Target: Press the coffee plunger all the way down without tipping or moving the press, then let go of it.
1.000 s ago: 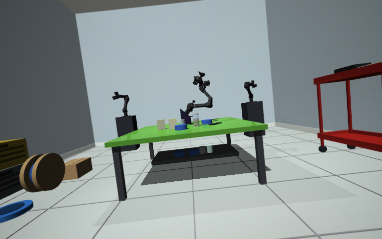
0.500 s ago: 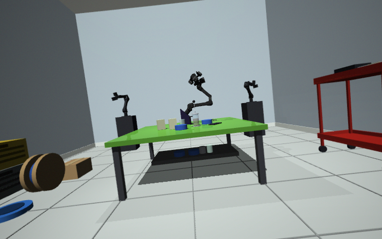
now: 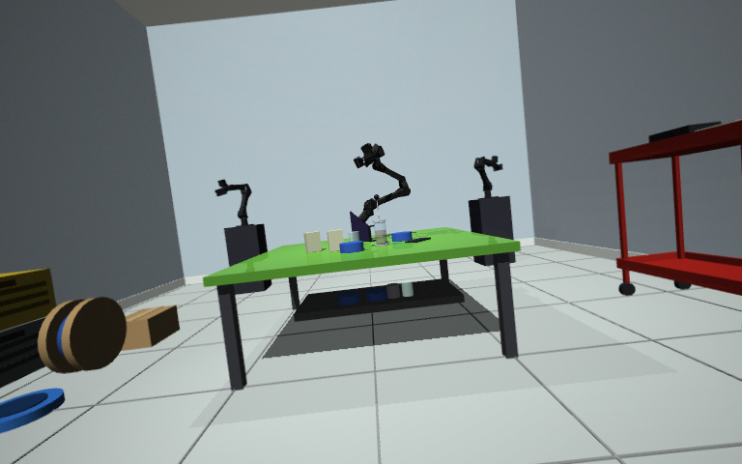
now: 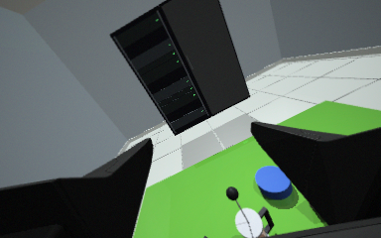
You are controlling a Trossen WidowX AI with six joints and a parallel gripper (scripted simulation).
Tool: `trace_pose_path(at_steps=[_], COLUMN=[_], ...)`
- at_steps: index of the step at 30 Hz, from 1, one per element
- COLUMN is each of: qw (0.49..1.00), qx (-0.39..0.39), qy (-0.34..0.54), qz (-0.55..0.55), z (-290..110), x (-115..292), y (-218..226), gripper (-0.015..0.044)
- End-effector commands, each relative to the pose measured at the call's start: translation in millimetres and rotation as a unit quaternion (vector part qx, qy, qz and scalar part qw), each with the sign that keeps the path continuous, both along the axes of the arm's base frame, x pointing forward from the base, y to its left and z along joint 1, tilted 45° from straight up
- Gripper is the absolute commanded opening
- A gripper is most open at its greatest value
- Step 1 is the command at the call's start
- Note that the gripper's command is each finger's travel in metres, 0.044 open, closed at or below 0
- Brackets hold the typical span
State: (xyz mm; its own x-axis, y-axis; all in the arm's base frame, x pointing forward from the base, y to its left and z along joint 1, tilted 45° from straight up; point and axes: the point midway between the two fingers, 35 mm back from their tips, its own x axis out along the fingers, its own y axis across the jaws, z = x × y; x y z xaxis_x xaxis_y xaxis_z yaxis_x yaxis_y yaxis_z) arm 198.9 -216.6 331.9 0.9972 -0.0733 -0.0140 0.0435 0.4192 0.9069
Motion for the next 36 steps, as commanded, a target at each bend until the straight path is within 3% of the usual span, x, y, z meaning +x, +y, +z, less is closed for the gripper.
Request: trace_pose_path(at_steps=[1,11,22,36], qw=[0.989,0.936,0.935,0.935], qx=[-0.082,-0.202,-0.203,-0.203], qy=[0.032,0.038,0.041,0.043], qz=[0.121,0.287,0.287,0.287], z=[-44.9,-103.1,-148.6,-151.7], x=[49.6,107.5,110.2,123.2], y=[32.6,99.5,140.0,145.8], gripper=[0.0440,0.0440,0.0440,0.0440])
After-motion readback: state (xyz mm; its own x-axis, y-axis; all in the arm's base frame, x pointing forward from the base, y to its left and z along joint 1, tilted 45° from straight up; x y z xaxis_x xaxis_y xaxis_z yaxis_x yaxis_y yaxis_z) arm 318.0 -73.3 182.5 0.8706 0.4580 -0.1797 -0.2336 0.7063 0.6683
